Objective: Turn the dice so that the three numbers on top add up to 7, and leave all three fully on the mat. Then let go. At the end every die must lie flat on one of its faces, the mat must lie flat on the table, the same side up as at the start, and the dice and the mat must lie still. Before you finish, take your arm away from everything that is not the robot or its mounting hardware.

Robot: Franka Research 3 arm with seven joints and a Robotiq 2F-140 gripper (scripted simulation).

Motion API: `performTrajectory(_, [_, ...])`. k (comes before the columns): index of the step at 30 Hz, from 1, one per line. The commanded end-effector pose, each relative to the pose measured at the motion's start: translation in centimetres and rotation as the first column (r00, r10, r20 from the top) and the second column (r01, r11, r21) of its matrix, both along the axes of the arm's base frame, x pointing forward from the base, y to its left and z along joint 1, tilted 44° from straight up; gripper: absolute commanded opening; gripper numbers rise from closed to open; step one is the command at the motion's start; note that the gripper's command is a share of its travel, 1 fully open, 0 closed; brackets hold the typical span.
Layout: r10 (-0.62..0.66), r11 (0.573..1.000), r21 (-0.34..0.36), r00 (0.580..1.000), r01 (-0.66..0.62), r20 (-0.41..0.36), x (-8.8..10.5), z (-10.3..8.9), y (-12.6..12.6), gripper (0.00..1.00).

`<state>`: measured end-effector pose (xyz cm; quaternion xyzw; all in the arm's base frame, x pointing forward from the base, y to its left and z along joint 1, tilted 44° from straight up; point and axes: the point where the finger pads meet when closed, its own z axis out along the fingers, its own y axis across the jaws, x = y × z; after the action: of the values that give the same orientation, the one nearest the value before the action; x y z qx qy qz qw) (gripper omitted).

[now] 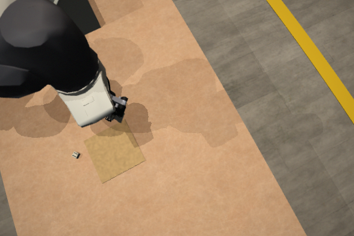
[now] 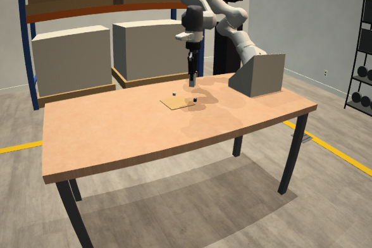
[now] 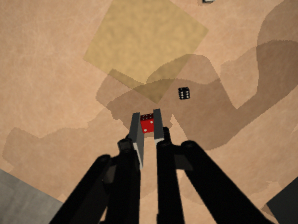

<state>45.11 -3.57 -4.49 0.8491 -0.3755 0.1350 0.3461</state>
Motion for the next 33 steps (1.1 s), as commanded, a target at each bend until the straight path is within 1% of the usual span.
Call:
performTrajectory(1, [0.119,0.993,0.013,0.985,-0.119,-0.126,0.0,0.5,-0.5,0.07])
performTrajectory(3, [0.141,0.99,0.017,0.979,-0.14,-0.145,0.0,0.7,-0.7,0.07])
performTrajectory(5, [0.141,0.99,0.017,0.979,-0.14,-0.145,0.0,0.7,-0.7,0.07])
performTrajectory(7, [0.178,0.984,0.024,0.967,-0.177,-0.18,0.0,1.0,-1.1,0.07])
performTrajectory(20, [0.311,0.95,0.062,0.901,-0.307,-0.304,0.1,2.3,-2.4,0.07])
performTrajectory(23, [0.312,0.949,0.063,0.9,-0.308,-0.305,0.1,2.4,-2.4,0.07])
performTrajectory(24, [0.344,0.938,0.075,0.877,-0.339,-0.335,0.1,2.7,-2.7,0.07])
performTrajectory(32, [0.413,0.908,0.105,0.819,-0.406,-0.399,0.1,3.4,-3.5,0.07])
performTrajectory(33, [0.425,0.901,0.112,0.807,-0.418,-0.41,0.1,3.5,-3.7,0.07])
